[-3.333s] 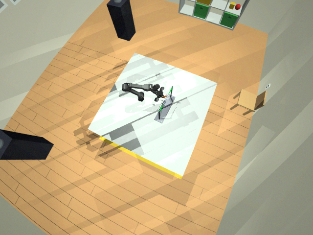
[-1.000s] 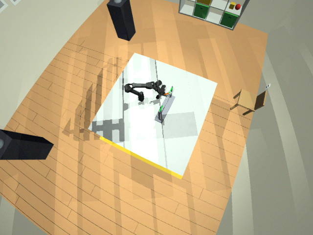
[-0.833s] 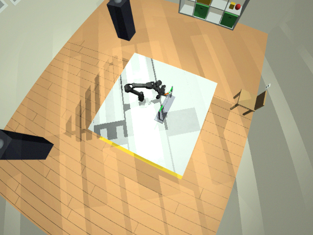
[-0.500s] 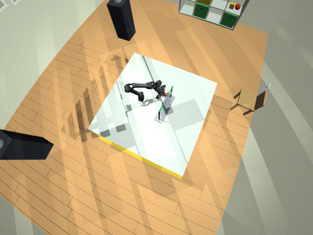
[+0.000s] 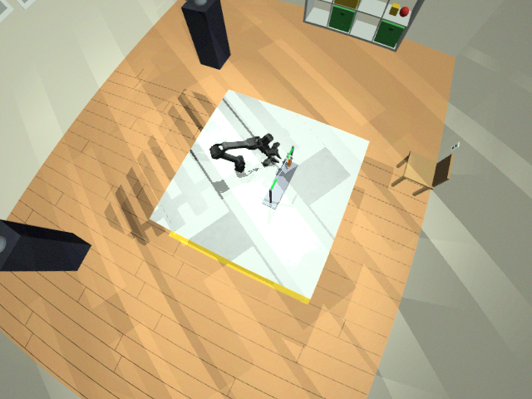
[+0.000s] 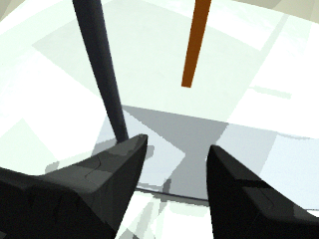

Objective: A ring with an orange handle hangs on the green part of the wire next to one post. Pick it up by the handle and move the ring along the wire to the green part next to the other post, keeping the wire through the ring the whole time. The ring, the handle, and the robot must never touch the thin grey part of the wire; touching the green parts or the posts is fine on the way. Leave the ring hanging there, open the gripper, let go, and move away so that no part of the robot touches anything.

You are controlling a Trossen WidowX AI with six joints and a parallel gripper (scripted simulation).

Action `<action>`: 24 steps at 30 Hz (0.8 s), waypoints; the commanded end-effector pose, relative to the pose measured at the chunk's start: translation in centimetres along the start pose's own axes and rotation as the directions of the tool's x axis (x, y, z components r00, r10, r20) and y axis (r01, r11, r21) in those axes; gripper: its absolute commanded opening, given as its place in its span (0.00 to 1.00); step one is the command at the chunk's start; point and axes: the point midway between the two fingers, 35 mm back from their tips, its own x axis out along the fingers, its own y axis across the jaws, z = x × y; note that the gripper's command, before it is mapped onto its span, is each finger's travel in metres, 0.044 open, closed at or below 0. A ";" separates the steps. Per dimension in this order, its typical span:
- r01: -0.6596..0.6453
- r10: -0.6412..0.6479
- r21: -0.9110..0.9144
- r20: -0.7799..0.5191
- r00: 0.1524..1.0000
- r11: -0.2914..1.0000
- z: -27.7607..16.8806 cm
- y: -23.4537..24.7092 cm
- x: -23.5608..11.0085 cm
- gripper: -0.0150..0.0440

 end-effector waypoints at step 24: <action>-0.001 0.001 0.011 0.008 1.000 1.000 0.1 -0.2 -2.9 0.53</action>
